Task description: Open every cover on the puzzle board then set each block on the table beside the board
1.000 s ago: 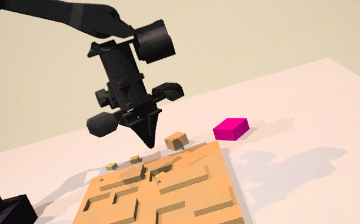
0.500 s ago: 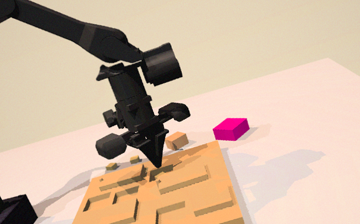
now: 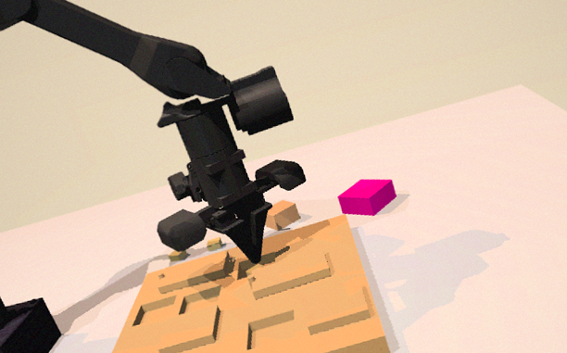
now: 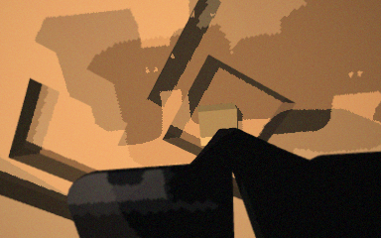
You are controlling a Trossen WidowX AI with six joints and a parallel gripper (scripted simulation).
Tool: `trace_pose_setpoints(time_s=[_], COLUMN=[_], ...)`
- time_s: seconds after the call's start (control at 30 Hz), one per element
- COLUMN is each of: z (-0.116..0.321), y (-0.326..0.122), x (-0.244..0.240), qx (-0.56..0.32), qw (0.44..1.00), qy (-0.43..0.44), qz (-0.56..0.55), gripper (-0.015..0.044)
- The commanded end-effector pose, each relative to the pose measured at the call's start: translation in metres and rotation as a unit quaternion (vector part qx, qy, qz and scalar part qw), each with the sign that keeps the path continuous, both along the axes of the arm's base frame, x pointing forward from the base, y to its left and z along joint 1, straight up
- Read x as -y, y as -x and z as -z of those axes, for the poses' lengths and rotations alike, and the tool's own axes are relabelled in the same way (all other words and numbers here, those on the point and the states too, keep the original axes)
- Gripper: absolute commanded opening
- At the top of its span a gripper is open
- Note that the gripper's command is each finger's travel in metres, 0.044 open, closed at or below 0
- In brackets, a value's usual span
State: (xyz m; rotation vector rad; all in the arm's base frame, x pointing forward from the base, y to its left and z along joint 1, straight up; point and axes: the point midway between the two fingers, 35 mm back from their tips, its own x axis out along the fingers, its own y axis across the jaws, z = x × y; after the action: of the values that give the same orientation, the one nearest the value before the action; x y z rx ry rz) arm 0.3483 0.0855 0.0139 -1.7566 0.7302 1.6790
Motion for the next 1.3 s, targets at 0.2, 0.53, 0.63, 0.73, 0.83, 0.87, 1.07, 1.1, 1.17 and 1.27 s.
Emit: trace_pose_setpoints(time_s=[0.2, 0.53, 0.63, 0.73, 0.83, 0.87, 1.07, 1.1, 1.17, 1.27], z=[0.009, 0.01, 0.01, 0.011, 0.011, 0.011, 0.011, 0.011, 0.011, 0.011], y=[0.003, 0.002, 0.002, 0.002, 0.001, 0.001, -0.001, -0.001, -0.002, -0.003], x=[0.0, 0.0, -0.003, -0.006, -0.009, -0.01, -0.016, -0.017, -0.019, -0.022], qx=[-0.007, -0.007, -0.007, -0.007, -0.007, -0.007, -0.007, -0.007, -0.007, -0.007], qw=[1.0, 1.0, 1.0, 1.0, 1.0, 1.0, 1.0, 1.0, 1.0, 1.0], qy=[0.002, 0.002, 0.002, 0.002, 0.002, 0.002, 0.002, 0.001, 0.001, 0.001], qz=[-0.001, -0.001, -0.001, -0.001, -0.001, -0.001, -0.001, -0.001, -0.001, -0.001], gripper=[0.0, 0.0, 0.0, 0.0, 0.0, 0.0, 0.0, 0.0, 0.0, 0.0])
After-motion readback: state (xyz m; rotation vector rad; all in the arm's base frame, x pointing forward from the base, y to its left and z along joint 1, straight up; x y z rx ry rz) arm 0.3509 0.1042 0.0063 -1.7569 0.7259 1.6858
